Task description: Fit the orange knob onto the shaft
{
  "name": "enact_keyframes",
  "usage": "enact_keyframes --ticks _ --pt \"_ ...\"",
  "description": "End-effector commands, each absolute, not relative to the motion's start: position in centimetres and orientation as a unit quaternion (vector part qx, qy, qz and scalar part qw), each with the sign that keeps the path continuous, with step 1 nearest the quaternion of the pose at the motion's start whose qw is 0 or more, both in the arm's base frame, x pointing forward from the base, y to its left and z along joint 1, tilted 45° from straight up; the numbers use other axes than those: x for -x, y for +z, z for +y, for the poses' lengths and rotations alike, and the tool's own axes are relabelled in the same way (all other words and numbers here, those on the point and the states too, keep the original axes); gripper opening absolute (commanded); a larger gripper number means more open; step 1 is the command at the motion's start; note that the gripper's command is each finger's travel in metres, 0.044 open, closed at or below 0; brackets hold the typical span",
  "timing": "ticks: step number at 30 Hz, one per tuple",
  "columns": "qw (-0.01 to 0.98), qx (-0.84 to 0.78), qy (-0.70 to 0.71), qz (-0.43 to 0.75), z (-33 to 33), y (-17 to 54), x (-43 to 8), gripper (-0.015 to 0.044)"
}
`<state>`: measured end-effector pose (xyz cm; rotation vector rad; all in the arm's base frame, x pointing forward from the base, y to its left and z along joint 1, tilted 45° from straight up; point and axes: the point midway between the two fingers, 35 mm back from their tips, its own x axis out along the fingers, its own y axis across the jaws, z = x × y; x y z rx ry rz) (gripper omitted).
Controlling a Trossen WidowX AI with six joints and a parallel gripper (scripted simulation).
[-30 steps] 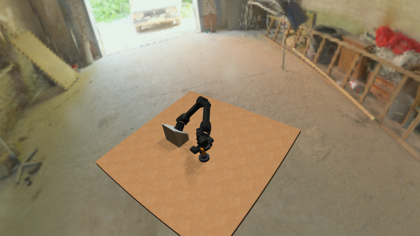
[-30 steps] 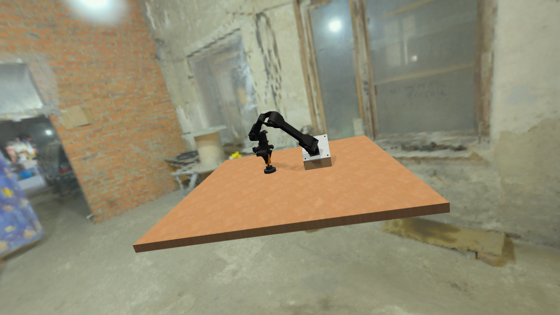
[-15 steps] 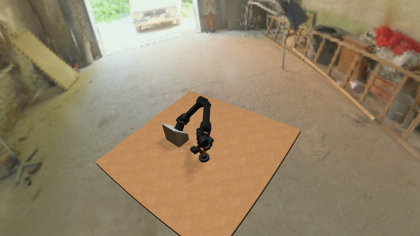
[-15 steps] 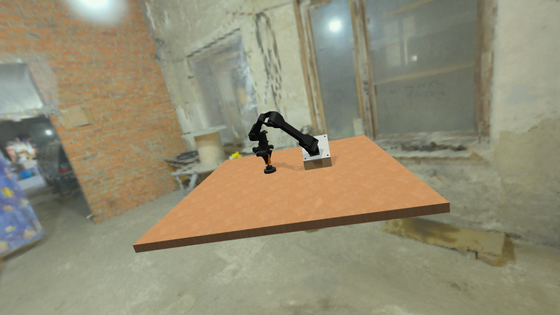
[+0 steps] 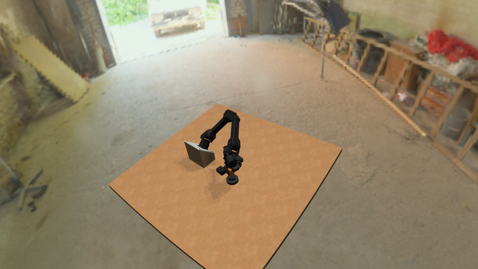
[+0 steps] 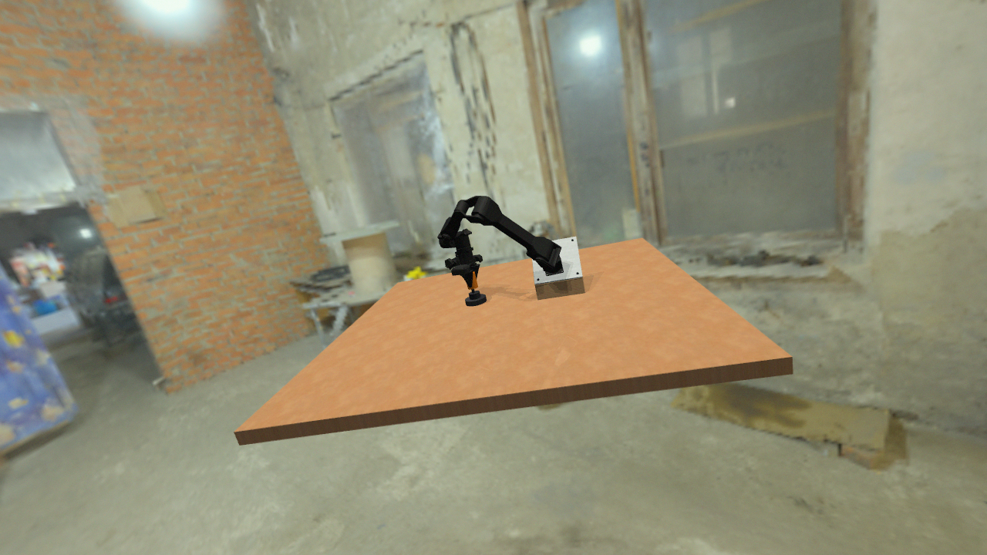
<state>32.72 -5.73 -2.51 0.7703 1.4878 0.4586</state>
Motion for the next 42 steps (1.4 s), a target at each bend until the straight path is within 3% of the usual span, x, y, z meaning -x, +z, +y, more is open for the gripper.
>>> enact_keyframes --ticks 1,42 --pt "0.639 -0.354 0.184 0.658 -5.95 -2.34 -32.78 0.0000" --pt "0.564 -0.464 0.062 0.680 -5.85 -2.55 -32.83 0.0000"
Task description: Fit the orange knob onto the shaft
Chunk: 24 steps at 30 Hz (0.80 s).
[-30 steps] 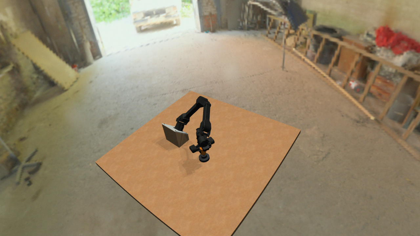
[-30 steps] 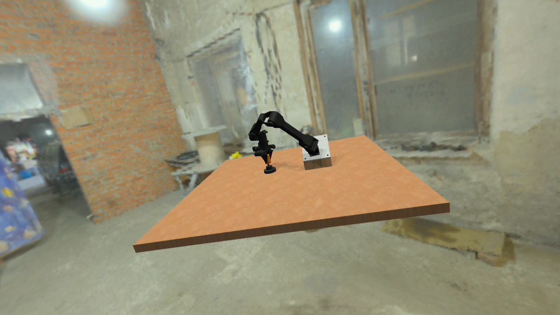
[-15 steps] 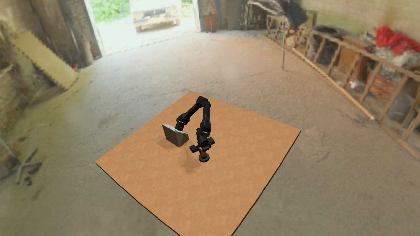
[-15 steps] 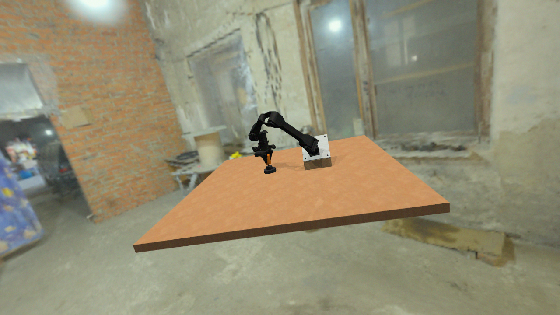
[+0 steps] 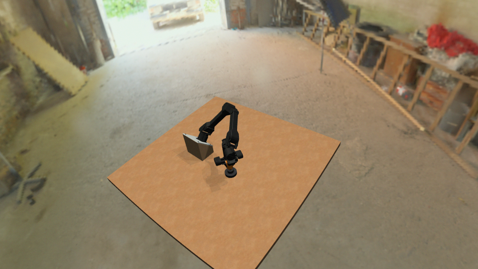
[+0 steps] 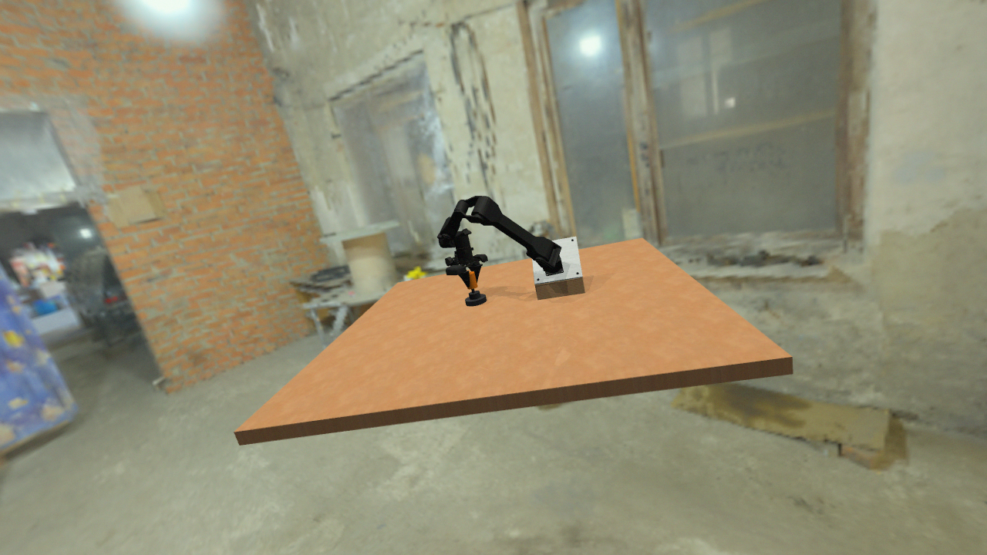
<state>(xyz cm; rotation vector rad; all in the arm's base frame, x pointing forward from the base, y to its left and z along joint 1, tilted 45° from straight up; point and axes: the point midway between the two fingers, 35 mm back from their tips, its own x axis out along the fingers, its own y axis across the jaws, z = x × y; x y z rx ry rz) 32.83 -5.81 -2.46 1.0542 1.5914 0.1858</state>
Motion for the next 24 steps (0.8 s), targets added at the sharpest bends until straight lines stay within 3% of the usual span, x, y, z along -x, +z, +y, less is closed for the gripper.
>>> enact_keyframes --ticks 1,24 --pt "0.564 -0.464 0.062 0.680 -5.83 -2.56 -32.82 0.0000" --pt "0.564 -0.464 0.062 0.680 -5.82 -2.46 -32.74 0.0000"
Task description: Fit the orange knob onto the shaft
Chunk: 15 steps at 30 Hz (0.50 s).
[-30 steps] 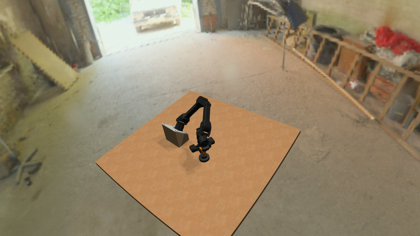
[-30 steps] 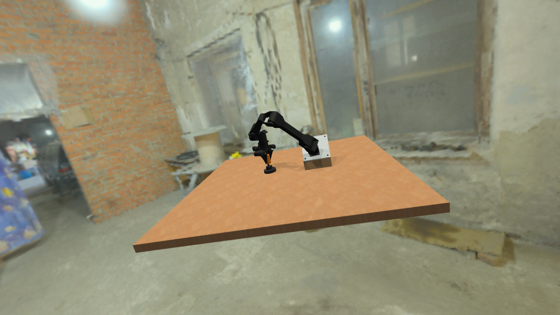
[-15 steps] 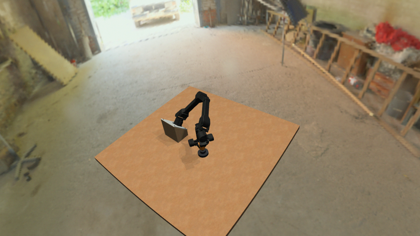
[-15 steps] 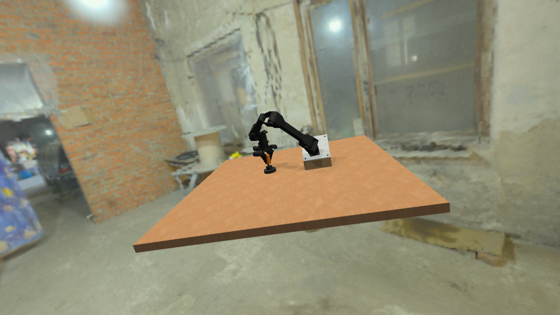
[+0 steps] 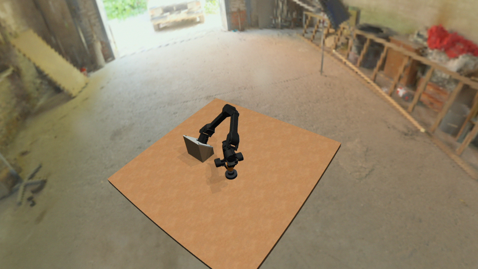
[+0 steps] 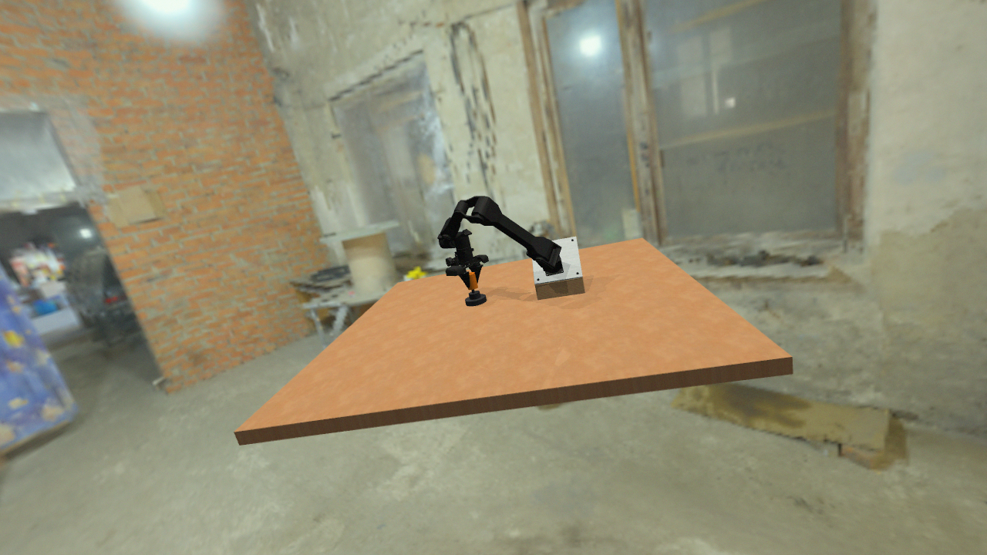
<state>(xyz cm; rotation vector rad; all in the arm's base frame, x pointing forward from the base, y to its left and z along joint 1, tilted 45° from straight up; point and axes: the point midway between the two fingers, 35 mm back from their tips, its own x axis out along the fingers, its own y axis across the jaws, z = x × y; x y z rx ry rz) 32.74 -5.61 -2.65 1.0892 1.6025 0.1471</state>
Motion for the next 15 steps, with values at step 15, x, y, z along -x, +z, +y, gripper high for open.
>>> enact_keyframes --ticks 15 --pt "0.512 -0.521 -0.010 0.683 -5.79 -2.55 -32.82 0.0000"
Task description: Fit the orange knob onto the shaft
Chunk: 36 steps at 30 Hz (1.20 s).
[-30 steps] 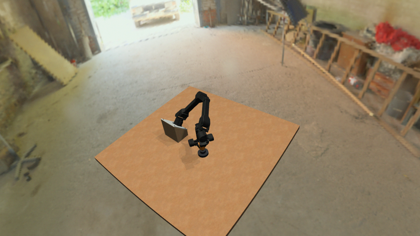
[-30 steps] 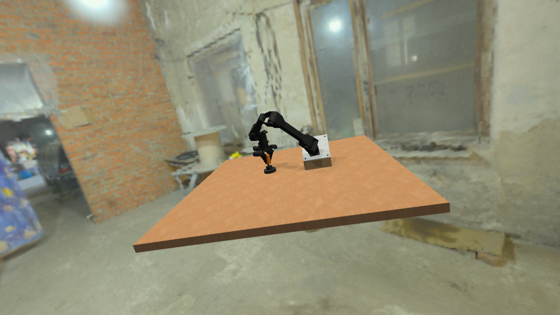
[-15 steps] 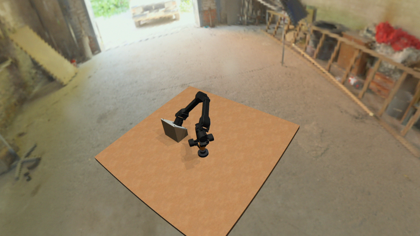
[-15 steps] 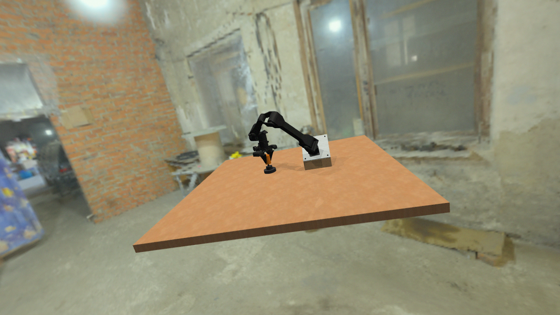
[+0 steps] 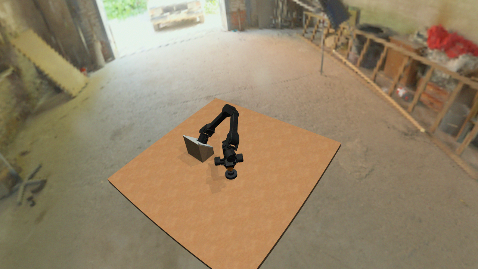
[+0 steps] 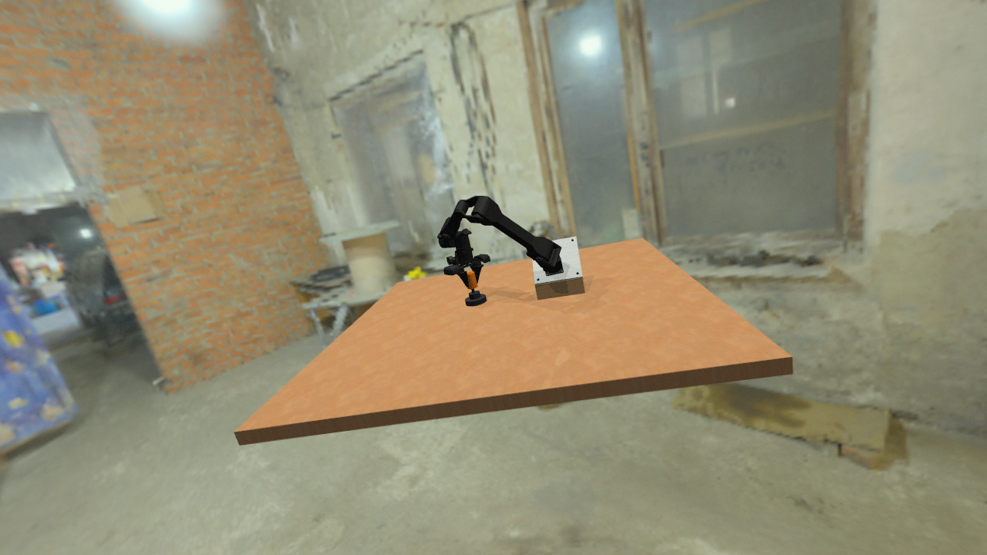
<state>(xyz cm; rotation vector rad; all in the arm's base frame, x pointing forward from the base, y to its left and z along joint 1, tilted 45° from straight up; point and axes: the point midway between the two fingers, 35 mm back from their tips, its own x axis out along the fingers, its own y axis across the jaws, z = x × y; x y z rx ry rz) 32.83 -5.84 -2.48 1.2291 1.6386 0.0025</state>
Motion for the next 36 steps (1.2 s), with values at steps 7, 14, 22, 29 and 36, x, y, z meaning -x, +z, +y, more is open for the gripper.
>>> enact_keyframes --ticks 7,14,22,29,36 --pt "0.512 -0.521 -0.010 0.683 -5.58 -2.64 -32.73 0.0000" --pt "0.512 -0.521 -0.010 0.683 -5.55 -2.67 -32.78 0.0000" --pt "0.512 -0.520 -0.010 0.683 -5.85 -2.40 -32.81 0.0000" --pt "0.479 -0.551 -0.052 0.681 -5.97 -2.34 -32.91 0.0000" --pt "0.455 -0.571 -0.081 0.678 -5.81 -2.53 -32.86 0.0000"
